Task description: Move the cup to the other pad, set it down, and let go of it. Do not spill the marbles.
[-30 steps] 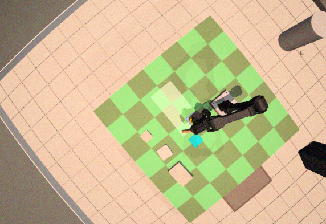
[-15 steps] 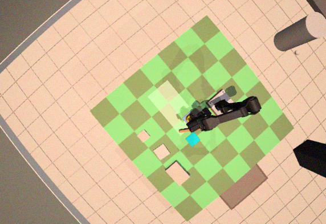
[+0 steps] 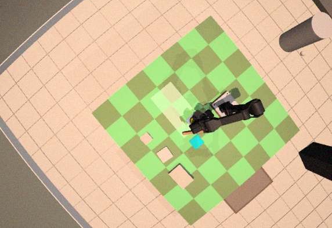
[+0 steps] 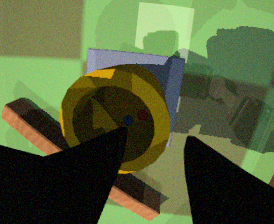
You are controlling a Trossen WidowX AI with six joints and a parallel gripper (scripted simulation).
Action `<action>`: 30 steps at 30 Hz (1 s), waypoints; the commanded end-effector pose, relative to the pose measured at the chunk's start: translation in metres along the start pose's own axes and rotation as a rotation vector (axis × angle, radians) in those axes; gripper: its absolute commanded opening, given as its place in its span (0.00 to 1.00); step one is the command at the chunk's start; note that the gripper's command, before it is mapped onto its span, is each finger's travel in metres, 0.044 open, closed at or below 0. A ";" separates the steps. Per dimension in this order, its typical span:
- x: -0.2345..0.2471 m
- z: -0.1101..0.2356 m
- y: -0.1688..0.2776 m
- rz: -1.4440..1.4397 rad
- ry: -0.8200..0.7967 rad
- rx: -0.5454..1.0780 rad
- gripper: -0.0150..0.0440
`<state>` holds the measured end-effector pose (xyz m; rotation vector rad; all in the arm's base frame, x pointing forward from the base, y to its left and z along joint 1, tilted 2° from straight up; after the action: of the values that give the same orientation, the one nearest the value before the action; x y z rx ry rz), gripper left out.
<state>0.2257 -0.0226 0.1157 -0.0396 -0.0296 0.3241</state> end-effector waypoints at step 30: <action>-0.002 -0.042 0.001 -0.005 0.003 0.001 0.53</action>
<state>0.2248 -0.0239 0.0738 -0.0387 -0.0256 0.3189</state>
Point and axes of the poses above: the point midway between the two fingers, 35 mm back from their tips, its own z axis back along the fingers, its own x axis across the jaws, y = z × x, the point moved 5 cm from there along z, back along the fingers, and after that the axes turned 8 degrees about z, right-handed, at the moved point
